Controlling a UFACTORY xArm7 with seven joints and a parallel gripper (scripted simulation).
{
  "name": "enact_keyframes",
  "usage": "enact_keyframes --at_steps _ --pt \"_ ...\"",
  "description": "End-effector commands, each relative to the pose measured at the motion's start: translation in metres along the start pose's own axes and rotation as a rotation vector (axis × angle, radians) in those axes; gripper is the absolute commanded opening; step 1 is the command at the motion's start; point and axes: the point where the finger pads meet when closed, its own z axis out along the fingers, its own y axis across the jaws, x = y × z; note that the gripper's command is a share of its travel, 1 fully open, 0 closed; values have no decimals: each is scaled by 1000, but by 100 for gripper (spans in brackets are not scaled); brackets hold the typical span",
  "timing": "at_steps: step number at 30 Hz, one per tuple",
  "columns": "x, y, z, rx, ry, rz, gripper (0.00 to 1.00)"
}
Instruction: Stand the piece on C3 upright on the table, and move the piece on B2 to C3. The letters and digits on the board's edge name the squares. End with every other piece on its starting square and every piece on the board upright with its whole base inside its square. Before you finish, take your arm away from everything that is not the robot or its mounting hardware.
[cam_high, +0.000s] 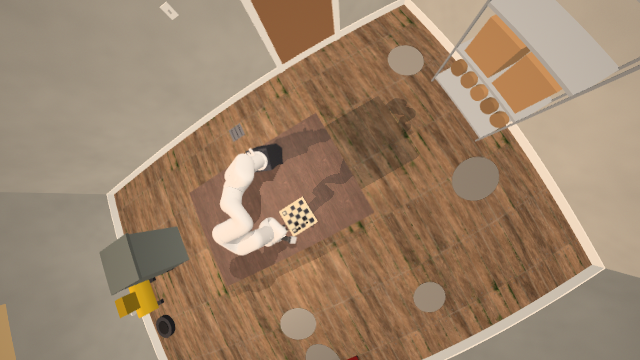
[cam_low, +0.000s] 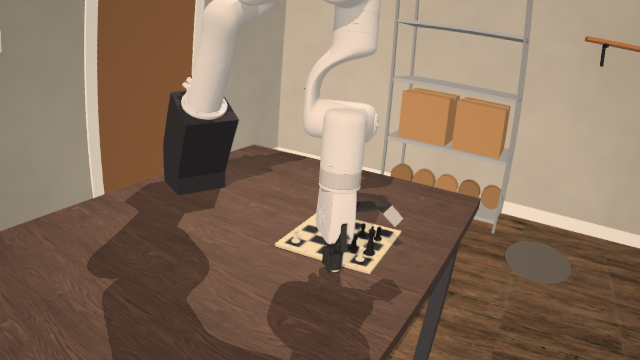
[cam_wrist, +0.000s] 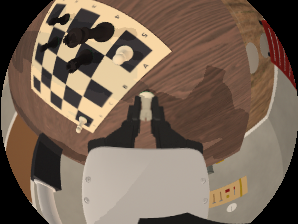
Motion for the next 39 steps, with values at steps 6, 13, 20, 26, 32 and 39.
enact_keyframes --at_steps 6,13,20,26,32,39 --pt "1 1 1 -2 2 0 0" --pt "1 1 2 -2 2 0 0" --pt "1 1 3 -2 2 0 0" --pt "1 1 3 -2 2 0 0" --pt "1 1 3 -2 2 0 0" --pt "1 1 3 -2 2 0 0"
